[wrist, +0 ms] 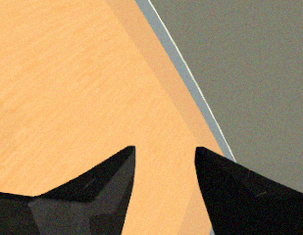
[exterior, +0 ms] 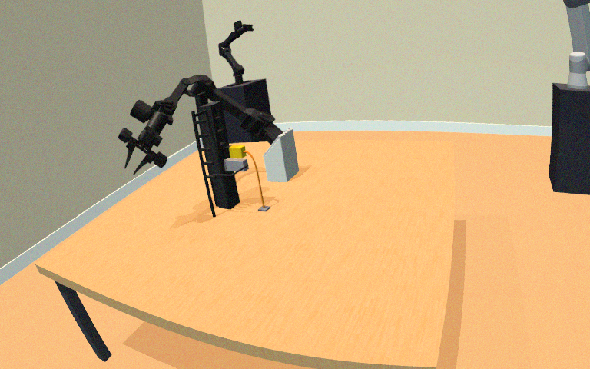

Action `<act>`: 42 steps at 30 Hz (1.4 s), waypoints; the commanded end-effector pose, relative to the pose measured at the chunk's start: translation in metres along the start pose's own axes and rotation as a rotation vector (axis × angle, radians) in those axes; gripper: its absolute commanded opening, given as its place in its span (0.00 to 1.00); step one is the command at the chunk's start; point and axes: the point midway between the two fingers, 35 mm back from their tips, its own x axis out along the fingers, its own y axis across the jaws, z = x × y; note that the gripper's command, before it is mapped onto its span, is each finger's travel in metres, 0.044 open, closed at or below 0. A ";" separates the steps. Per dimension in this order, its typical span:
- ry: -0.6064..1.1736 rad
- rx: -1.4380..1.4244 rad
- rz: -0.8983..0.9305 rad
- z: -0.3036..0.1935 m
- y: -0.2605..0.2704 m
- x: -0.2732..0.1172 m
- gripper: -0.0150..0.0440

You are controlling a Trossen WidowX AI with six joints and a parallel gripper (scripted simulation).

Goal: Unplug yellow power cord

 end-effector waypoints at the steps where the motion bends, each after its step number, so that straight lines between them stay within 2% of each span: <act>1: -0.107 0.043 0.069 0.047 0.019 -0.016 0.53; 8: -0.283 0.113 0.244 0.133 0.062 -0.064 0.53; 13: -0.323 0.115 0.338 0.160 0.087 -0.087 0.53; 17: -0.338 0.008 0.485 0.185 0.133 -0.117 0.53; 25: -0.190 -0.192 0.753 0.172 0.213 -0.167 0.53; 32: 0.095 -0.505 0.942 0.120 0.265 -0.230 0.53; 42: 0.124 -0.536 0.949 0.114 0.265 -0.235 0.53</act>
